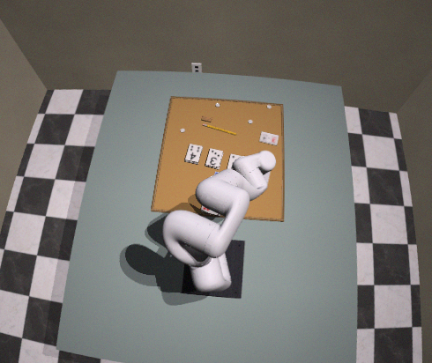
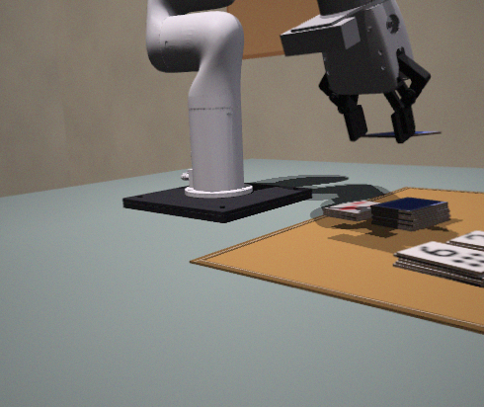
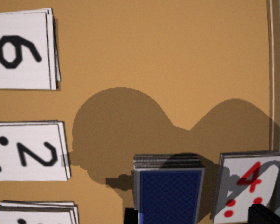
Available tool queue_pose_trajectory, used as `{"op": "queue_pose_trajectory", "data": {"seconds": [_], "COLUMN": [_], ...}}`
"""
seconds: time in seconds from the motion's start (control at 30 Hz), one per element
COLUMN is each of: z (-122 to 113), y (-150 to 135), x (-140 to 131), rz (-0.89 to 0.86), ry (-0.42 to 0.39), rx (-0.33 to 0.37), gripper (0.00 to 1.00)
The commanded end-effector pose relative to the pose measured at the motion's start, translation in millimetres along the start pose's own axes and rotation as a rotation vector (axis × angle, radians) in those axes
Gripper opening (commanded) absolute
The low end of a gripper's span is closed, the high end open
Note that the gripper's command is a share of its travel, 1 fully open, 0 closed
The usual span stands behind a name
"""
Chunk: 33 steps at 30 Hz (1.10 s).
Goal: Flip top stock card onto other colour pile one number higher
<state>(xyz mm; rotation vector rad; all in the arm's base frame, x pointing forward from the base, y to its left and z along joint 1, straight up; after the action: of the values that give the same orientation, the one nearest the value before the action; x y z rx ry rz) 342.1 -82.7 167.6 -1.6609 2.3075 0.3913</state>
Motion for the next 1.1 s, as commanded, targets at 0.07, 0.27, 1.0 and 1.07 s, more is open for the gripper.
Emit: {"op": "queue_pose_trajectory", "data": {"seconds": [0.07,0.27,1.0,1.07], "z": [-3,-3,5,5], "y": [-1,-1,2,2], "x": [-1,-1,-20,-20], "rz": [-0.001,-0.001,-0.001,-0.001], "ry": [0.001,0.001,0.001,0.001], "rx": [0.003,0.003,0.003,0.003], "gripper": [0.74,0.74,0.74,0.74]}}
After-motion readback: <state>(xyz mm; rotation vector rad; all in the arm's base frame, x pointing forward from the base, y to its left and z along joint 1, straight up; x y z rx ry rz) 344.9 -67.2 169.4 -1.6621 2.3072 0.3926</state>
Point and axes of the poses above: the point where the finger pads meet when closed, its own z axis out along the fingers, its own y axis across the jaws, x = y × z, the point moved 5 cm from there along -z, back along the fingers, and after that the axes turned 7 degrees about z, right-handed, at the moved point
